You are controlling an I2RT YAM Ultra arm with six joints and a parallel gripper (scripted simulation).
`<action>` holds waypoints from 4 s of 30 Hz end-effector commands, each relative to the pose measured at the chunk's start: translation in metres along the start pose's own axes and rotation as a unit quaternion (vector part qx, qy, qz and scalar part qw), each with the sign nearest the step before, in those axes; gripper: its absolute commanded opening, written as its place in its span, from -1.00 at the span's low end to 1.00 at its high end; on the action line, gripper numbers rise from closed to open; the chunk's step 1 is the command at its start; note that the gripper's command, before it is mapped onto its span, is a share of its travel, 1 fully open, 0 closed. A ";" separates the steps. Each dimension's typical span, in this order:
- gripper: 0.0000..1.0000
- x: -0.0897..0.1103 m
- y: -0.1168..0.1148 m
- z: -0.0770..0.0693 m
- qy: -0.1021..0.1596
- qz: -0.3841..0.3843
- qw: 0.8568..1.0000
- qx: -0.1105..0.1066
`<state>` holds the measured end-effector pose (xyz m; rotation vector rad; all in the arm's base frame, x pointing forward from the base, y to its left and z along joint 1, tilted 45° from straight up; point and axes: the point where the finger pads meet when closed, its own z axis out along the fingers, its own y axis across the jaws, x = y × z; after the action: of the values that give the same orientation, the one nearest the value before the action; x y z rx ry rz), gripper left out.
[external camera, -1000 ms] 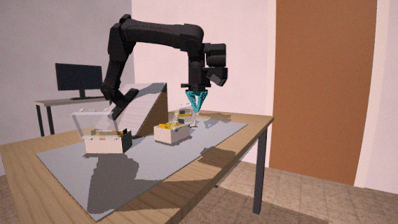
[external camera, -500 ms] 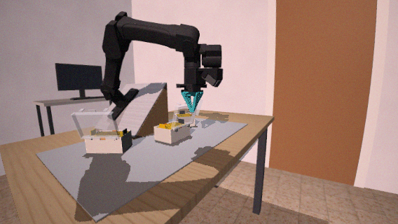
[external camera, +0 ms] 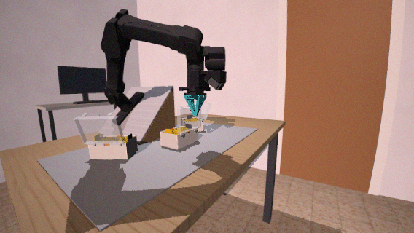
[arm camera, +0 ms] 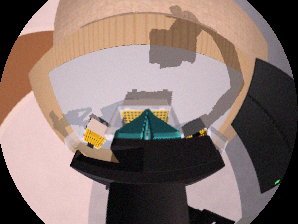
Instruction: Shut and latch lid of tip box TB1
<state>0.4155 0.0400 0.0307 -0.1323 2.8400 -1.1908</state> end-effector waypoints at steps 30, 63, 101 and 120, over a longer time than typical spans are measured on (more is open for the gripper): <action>-1.00 0.034 0.007 -0.019 -0.026 0.005 1.000 -0.008; -1.00 0.053 0.007 -0.023 -0.030 0.007 0.999 -0.009; -1.00 0.053 0.007 -0.024 -0.031 0.008 0.999 -0.010; -1.00 0.051 0.004 -0.041 -0.030 0.010 0.999 -0.013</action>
<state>0.3554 0.0446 0.0350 -0.1286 2.8372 -1.1829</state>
